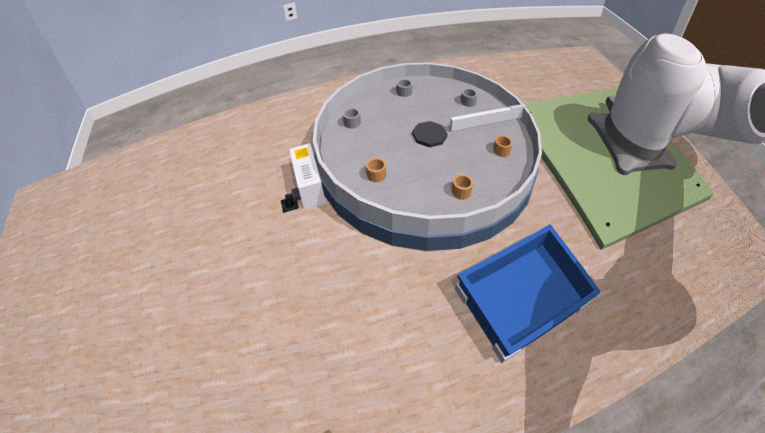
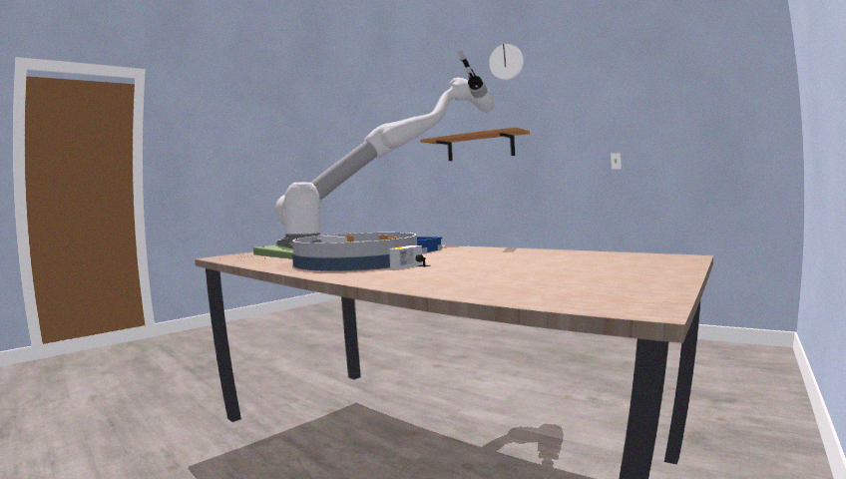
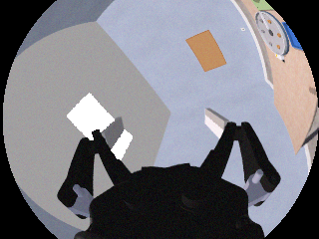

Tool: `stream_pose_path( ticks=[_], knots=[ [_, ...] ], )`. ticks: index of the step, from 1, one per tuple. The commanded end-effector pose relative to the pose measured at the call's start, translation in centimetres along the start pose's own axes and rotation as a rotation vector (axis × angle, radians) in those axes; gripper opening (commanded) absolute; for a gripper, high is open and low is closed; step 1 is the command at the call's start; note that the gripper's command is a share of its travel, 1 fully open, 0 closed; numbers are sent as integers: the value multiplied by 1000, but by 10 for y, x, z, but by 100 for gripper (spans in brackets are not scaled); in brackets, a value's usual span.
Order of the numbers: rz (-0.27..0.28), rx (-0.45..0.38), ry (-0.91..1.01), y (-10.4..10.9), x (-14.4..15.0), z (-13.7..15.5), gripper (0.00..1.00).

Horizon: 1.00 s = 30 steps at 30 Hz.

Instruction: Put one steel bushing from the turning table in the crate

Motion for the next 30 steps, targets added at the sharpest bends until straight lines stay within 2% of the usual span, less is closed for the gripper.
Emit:
stream_pose_path(
  ticks=[1,21,24,30],
  knots=[
    [0,0,0,0,0,0,100],
    [1,-3,0,-3,3,3,100],
    [7,-13,2,-15,17,15,100],
    [34,-45,7,-63,70,55,100]
  ],
)
Point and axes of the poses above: the point where the finger pads meet when closed, its own y axis back along the fingers, its own x axis across the jaws, z = x × y, the point moved 8 cm from there along y, back along the fingers, and after that the axes turned 12 degrees about -y, right-handed, at the moved point
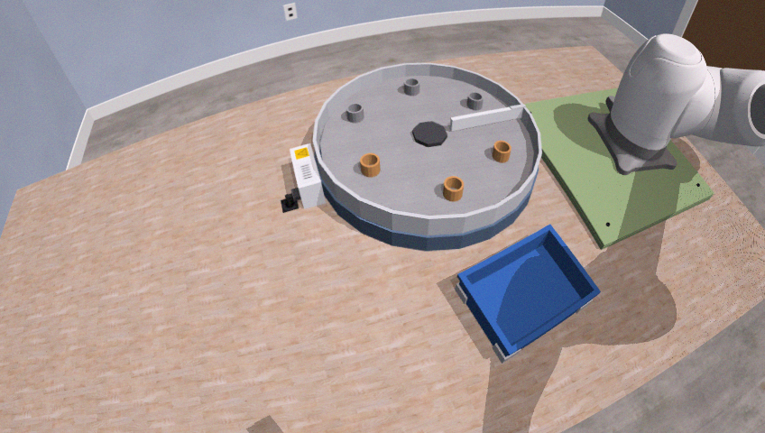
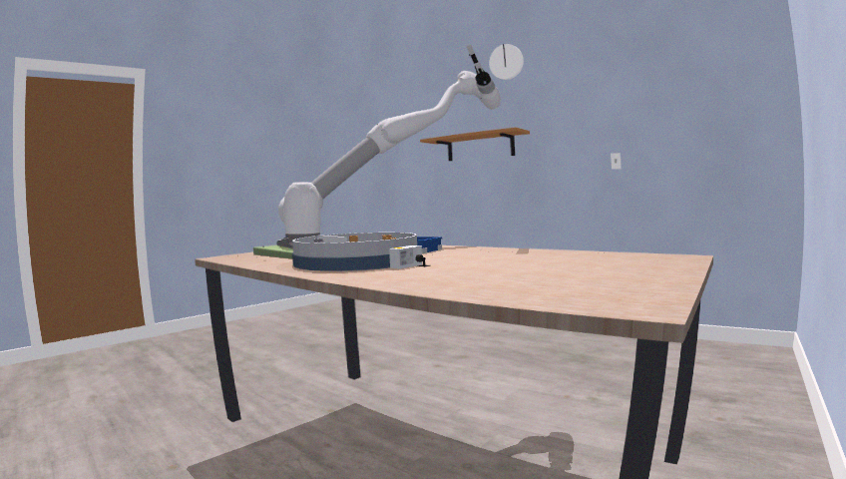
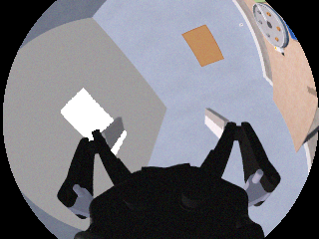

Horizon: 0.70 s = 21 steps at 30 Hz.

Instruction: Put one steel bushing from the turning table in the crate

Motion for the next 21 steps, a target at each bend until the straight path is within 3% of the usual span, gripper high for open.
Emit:
stream_pose_path(
  ticks=[1,4,5,19,21],
  knots=[
    [14,-21,2,-26,26,19,100],
    [19,-25,2,-34,35,24,100],
    [33,-33,4,-53,54,34,100],
    [145,-47,5,-176,174,72,100],
    [145,-47,5,-176,174,72,100]
  ],
)
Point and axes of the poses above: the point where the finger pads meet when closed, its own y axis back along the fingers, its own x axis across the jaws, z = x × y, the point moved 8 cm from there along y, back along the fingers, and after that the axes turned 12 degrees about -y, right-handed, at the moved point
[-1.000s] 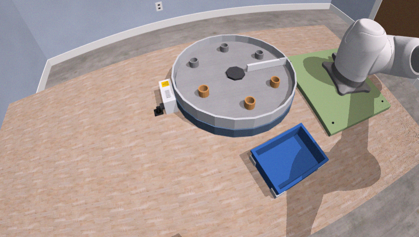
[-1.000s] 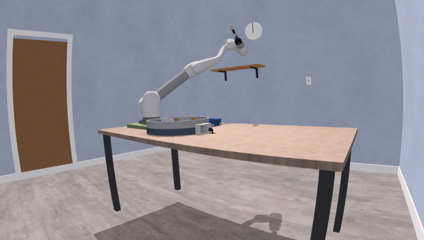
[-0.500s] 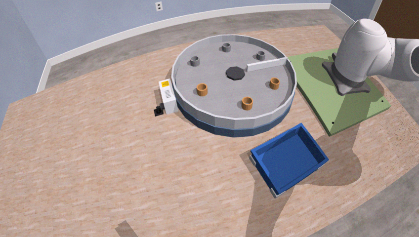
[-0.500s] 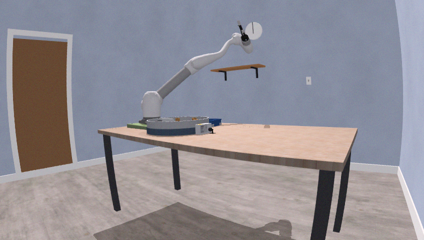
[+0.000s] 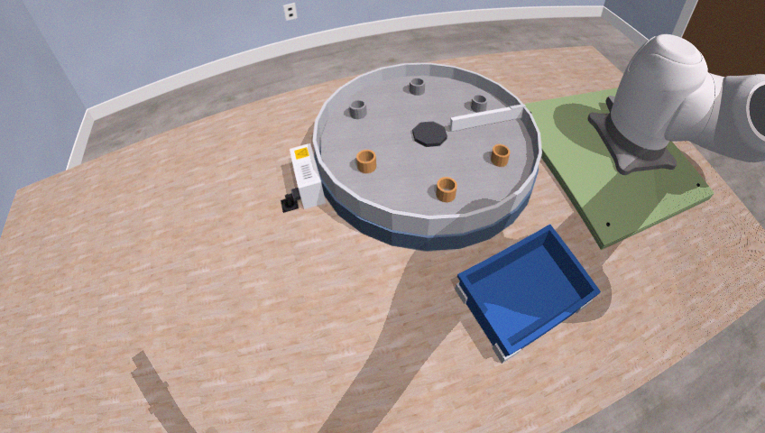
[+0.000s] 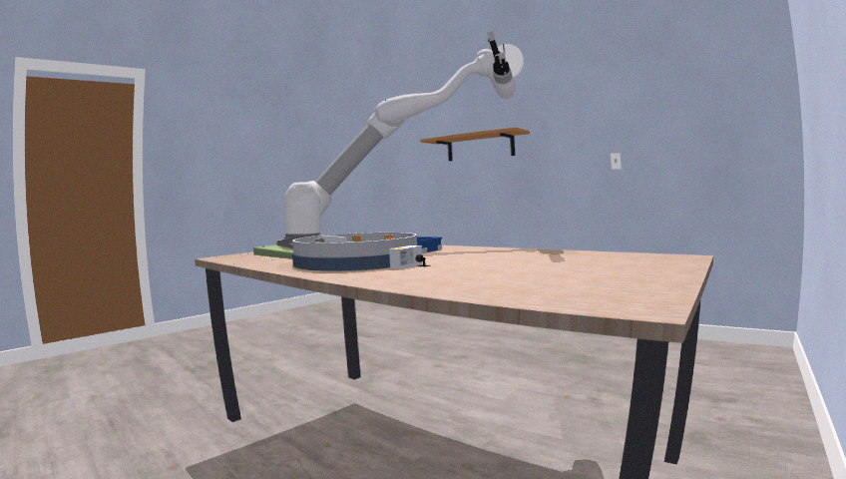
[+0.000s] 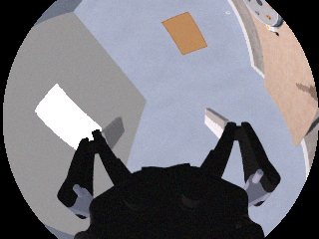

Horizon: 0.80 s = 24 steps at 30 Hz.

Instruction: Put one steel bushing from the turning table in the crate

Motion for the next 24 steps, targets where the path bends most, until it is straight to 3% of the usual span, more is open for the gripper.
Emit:
stream_pose_path(
  ticks=[1,15,17,18,24],
  knots=[
    [29,-1,-4,-34,23,2,100],
    [173,68,-37,-171,119,-25,100],
    [173,68,-37,-171,119,-25,100],
    [202,91,-48,-197,137,-36,100],
    [262,147,-75,-249,171,-64,100]
  ],
)
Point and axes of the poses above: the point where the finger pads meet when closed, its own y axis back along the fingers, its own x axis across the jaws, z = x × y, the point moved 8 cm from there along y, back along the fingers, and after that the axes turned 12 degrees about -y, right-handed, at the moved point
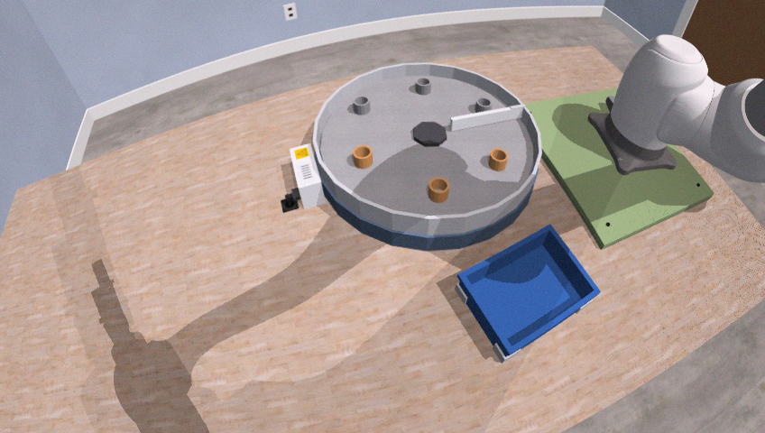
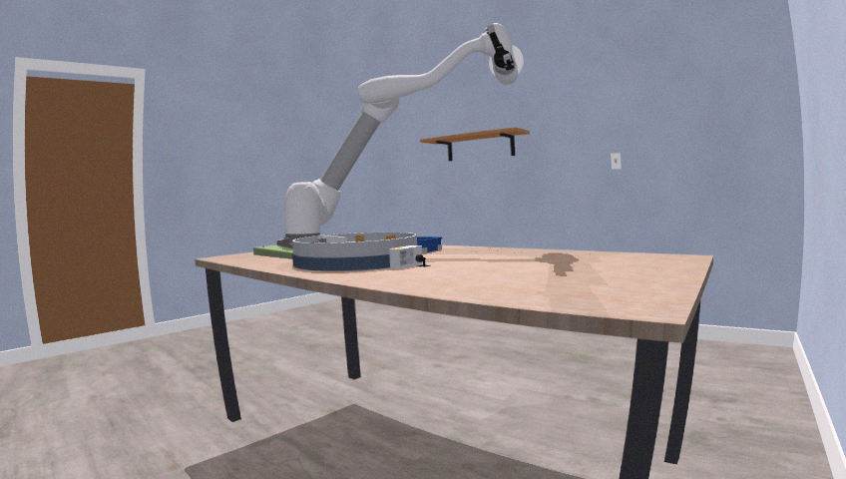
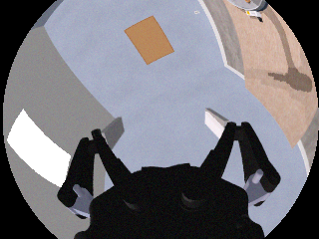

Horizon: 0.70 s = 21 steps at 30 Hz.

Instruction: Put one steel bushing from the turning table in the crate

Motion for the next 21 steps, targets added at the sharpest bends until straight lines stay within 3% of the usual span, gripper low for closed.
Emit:
stream_pose_path(
  ticks=[1,8,10,11,21],
  knots=[
    [36,29,-20,-36,11,-15,100],
    [110,119,-74,-110,32,-57,100],
    [110,119,-74,-110,32,-57,100],
    [136,159,-98,-136,39,-76,100],
    [215,320,-203,-218,59,-155,100]
  ],
)
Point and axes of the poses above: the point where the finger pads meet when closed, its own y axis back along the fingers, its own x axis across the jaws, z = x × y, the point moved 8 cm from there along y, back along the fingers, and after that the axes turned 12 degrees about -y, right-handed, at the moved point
